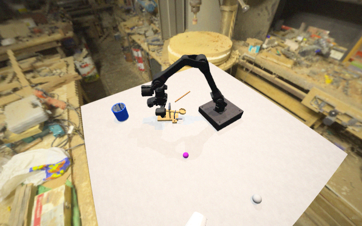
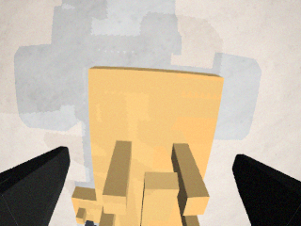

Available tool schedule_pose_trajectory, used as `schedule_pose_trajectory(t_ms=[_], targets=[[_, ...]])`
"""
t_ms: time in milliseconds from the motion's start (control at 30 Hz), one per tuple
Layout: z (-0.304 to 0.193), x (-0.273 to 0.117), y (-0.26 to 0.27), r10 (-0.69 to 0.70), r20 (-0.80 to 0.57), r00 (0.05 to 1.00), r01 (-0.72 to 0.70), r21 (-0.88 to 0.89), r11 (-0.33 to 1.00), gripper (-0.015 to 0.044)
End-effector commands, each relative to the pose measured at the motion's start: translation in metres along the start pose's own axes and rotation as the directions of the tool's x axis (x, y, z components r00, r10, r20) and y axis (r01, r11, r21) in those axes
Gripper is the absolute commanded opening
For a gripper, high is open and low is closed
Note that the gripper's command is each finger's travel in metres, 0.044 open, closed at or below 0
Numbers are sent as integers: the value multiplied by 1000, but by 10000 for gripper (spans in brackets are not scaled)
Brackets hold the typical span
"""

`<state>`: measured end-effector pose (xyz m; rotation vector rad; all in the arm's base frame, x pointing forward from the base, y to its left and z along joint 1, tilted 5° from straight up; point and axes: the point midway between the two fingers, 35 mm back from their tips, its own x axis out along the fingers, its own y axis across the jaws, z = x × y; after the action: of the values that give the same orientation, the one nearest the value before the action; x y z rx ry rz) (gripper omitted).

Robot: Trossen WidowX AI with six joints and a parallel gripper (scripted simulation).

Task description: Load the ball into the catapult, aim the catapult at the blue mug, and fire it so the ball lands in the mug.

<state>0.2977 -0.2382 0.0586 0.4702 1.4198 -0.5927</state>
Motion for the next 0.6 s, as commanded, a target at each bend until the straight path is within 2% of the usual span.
schedule_pose_trajectory(t_ms=[0, 200, 567], targets=[[-1, 6, 0, -2, -1, 1000, 2, -4, 1000, 440], [-2, 14, 0, -2, -2, 1000, 2, -4, 1000, 440], [-1, 11, 0, 0, -1, 1000, 0, 0, 1000, 151]])
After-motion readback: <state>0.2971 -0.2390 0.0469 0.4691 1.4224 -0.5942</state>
